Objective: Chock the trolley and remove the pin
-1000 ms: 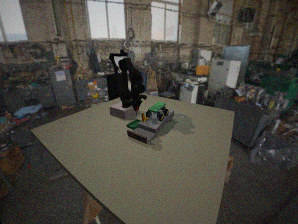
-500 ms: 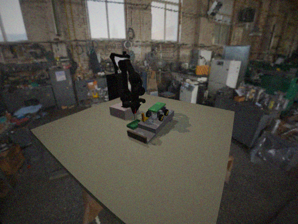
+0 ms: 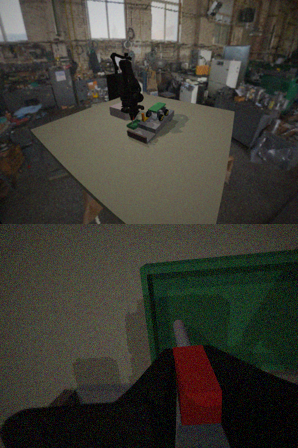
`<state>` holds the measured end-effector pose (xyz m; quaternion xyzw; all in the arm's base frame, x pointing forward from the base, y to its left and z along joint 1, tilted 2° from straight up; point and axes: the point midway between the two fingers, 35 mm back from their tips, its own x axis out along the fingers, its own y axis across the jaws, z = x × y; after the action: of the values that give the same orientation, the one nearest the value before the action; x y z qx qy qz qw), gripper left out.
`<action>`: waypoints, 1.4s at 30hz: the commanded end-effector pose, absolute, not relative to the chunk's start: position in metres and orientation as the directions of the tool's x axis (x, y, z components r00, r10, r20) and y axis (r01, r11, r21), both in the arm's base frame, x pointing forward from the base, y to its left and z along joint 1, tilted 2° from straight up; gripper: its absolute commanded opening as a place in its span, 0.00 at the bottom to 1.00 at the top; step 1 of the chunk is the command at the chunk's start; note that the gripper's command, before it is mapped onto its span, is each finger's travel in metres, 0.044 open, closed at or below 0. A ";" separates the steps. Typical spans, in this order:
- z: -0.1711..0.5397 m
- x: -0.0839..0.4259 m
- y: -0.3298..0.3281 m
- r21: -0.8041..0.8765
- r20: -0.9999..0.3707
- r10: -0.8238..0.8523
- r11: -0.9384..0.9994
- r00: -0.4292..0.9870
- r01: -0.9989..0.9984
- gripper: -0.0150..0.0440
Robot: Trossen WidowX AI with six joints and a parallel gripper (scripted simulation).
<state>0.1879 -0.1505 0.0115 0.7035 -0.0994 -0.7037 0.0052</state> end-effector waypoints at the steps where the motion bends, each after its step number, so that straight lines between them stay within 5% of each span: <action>1: 0.003 0.185 -0.154 0.151 -0.988 -0.150 -0.980 -0.017 -0.127 0.25; 3: 0.003 0.185 -0.154 0.151 -0.988 -0.150 -0.980 -0.017 -0.127 0.25; 11: 0.003 0.186 -0.150 0.151 -0.989 -0.150 -0.980 -0.017 -0.128 0.58; 42: -0.004 0.191 -0.130 0.149 -0.989 -0.148 -0.981 -0.017 -0.128 0.58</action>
<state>0.1915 -0.1308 -0.0028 0.7026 -0.0951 -0.7052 0.0075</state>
